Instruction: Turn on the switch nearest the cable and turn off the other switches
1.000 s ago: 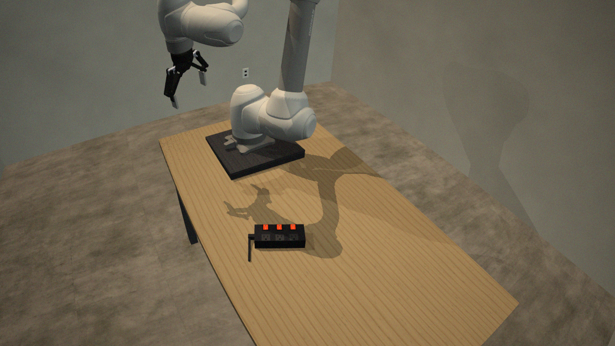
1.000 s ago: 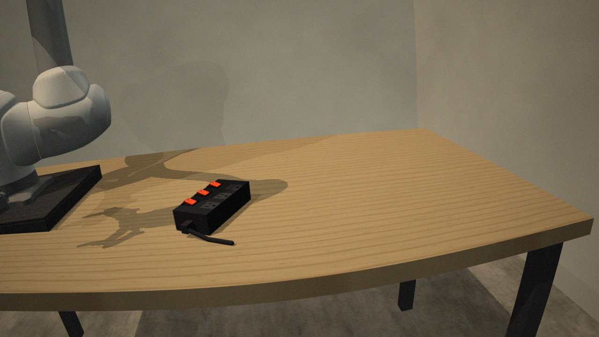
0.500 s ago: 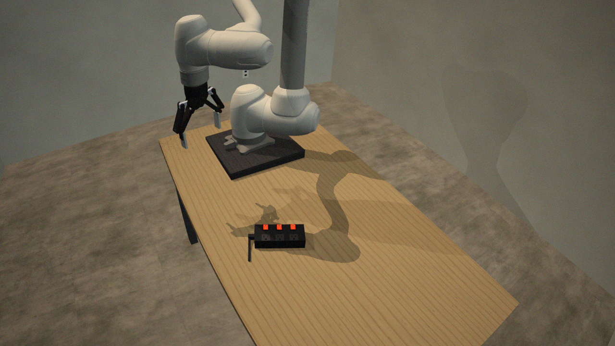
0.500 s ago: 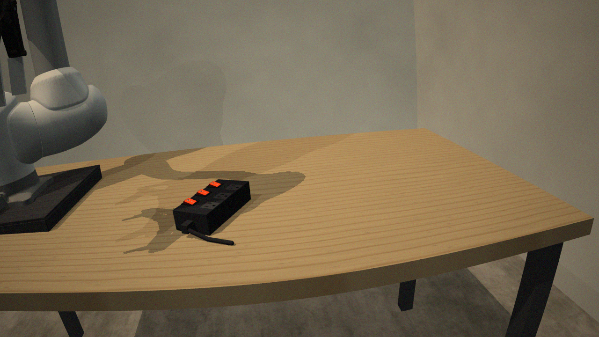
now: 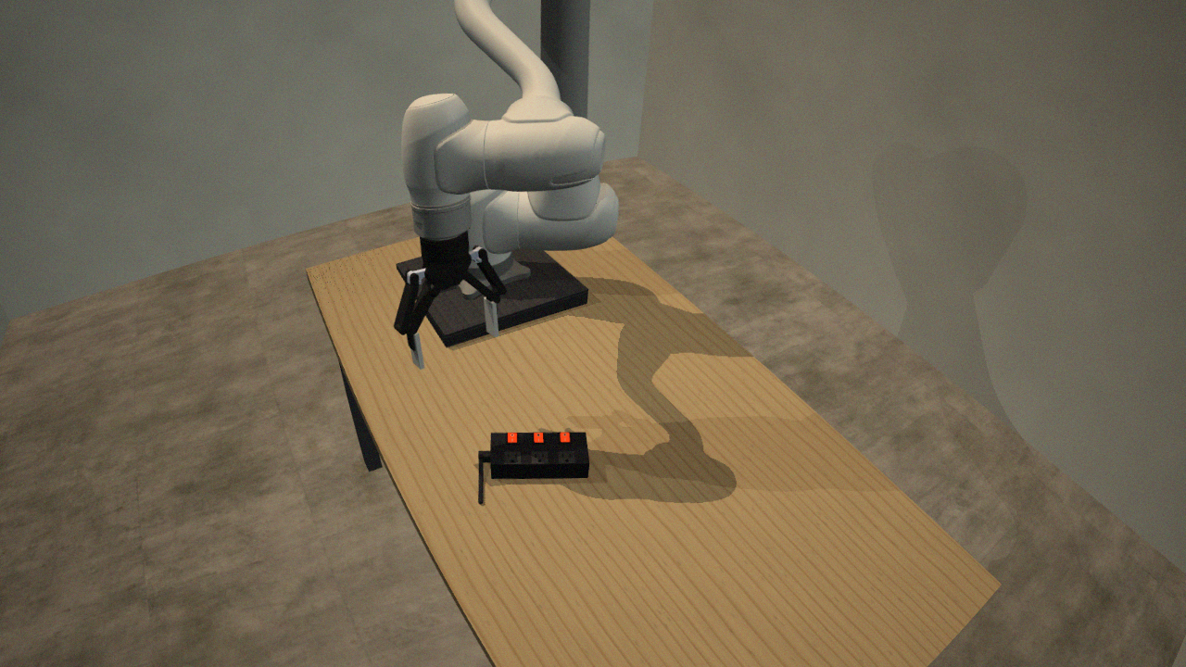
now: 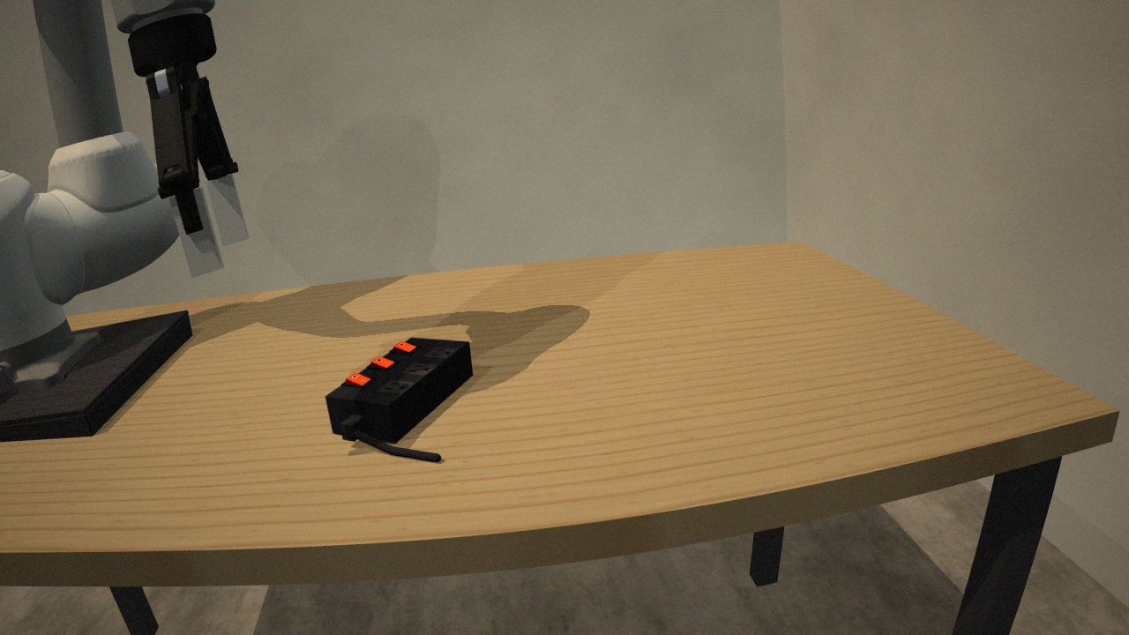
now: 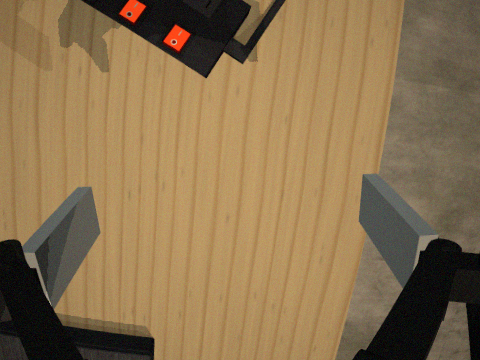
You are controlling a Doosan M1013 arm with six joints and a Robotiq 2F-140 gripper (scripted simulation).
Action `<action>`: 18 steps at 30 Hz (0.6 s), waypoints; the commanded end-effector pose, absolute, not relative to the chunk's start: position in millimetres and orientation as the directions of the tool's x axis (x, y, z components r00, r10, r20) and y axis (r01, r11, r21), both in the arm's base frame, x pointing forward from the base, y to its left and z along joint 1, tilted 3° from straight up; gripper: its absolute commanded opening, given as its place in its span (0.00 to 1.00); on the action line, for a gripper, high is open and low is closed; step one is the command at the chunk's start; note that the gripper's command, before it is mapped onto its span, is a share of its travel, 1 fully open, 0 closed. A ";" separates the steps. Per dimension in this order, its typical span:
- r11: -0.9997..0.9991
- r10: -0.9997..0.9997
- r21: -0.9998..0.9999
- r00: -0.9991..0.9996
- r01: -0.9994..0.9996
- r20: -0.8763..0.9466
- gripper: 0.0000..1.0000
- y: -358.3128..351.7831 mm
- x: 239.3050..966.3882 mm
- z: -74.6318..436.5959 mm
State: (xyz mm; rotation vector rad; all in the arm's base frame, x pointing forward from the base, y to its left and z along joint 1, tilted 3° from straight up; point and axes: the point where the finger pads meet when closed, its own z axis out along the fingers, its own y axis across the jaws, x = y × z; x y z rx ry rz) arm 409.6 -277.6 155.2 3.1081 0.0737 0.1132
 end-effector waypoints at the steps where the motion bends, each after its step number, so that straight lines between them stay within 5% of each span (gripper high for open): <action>1: -0.999 -0.012 0.045 0.992 -0.018 0.126 1.00 -257.9 453.2 127.3; 18: -0.987 -0.155 0.010 0.958 -0.163 0.242 1.00 -198.6 526.3 76.4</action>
